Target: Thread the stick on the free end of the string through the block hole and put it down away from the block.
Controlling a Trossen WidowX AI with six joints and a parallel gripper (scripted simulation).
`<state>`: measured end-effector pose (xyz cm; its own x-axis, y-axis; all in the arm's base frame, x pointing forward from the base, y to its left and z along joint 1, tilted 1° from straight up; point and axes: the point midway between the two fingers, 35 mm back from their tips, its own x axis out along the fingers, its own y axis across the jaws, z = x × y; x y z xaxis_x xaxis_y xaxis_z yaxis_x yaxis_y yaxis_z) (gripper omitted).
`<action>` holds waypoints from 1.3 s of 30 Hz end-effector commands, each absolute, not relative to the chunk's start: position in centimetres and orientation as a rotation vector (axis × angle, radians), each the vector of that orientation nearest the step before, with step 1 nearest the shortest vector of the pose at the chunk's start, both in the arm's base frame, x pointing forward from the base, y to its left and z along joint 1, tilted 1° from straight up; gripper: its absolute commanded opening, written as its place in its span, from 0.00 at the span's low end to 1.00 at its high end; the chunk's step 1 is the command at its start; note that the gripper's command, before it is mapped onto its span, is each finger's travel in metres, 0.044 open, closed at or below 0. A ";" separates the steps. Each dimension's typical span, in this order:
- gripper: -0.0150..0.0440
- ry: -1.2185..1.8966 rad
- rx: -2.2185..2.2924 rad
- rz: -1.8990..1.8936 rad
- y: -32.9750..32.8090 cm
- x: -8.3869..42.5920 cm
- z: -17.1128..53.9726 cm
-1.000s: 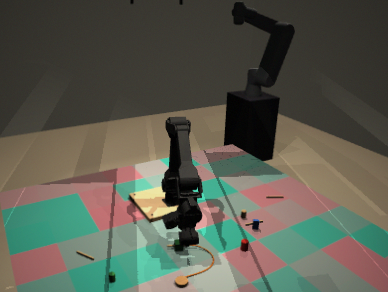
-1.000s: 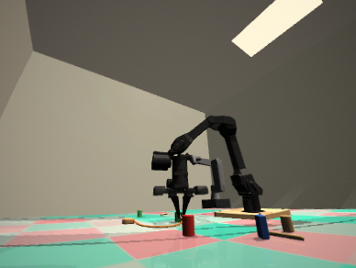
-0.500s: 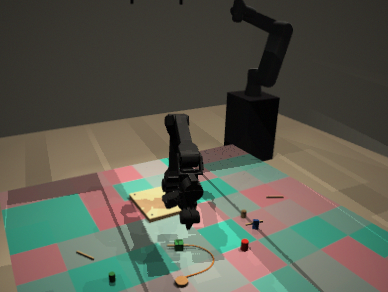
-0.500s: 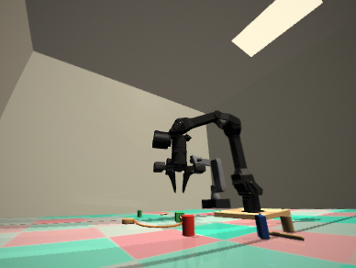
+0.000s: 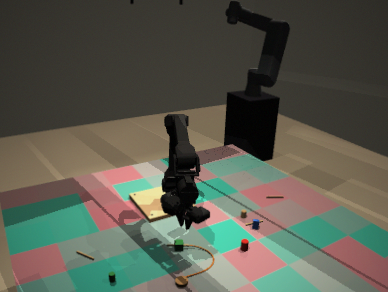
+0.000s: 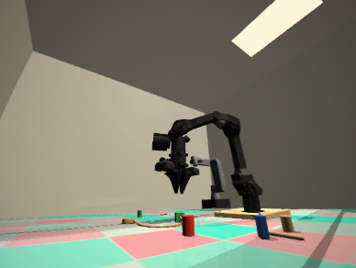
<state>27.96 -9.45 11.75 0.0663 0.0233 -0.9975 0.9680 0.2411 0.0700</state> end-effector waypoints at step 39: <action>0.46 1.328 -0.932 0.898 -13.6 25.9 11.4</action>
<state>26.43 -12.92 11.56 0.0605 0.0152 -0.9980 -0.7653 0.6427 -0.0366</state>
